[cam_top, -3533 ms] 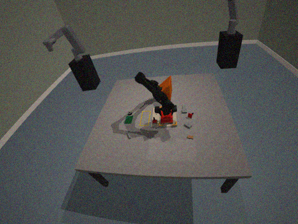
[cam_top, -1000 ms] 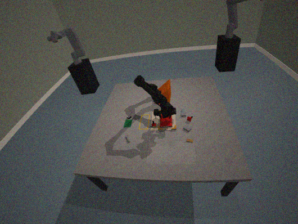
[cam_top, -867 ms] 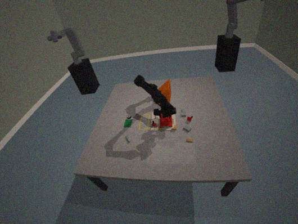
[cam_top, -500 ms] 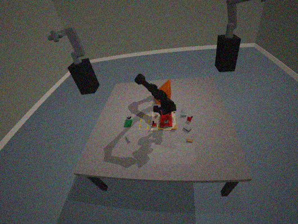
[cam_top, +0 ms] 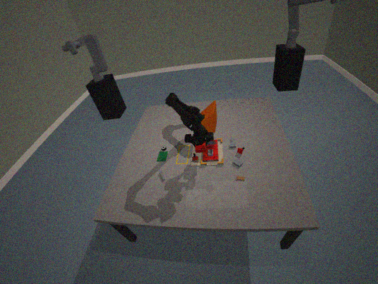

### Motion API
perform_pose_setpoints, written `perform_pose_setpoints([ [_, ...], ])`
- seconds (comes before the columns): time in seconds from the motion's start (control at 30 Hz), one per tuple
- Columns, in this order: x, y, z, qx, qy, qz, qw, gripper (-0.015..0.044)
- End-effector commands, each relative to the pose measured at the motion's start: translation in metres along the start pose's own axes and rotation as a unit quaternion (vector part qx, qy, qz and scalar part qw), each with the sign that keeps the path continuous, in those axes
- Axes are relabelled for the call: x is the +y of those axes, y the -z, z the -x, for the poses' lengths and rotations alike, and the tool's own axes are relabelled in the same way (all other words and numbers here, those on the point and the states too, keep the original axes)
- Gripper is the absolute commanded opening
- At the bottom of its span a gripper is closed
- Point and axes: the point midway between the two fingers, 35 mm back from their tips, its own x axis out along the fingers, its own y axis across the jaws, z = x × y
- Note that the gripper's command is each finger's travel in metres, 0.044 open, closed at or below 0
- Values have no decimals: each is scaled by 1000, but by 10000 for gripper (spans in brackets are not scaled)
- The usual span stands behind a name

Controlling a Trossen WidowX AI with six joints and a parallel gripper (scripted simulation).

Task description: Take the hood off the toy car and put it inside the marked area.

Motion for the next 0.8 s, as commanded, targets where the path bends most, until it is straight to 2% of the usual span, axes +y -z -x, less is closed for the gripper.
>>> perform_pose_setpoints([
  [0.0, -25, 3, 2, 0, 1, 3, 1000, 0],
  [0.63, -137, 33, 5, 2, 10, -1, 1000, 0],
  [0.77, -145, 36, 6, 2, 11, -1, 1000, 0],
])
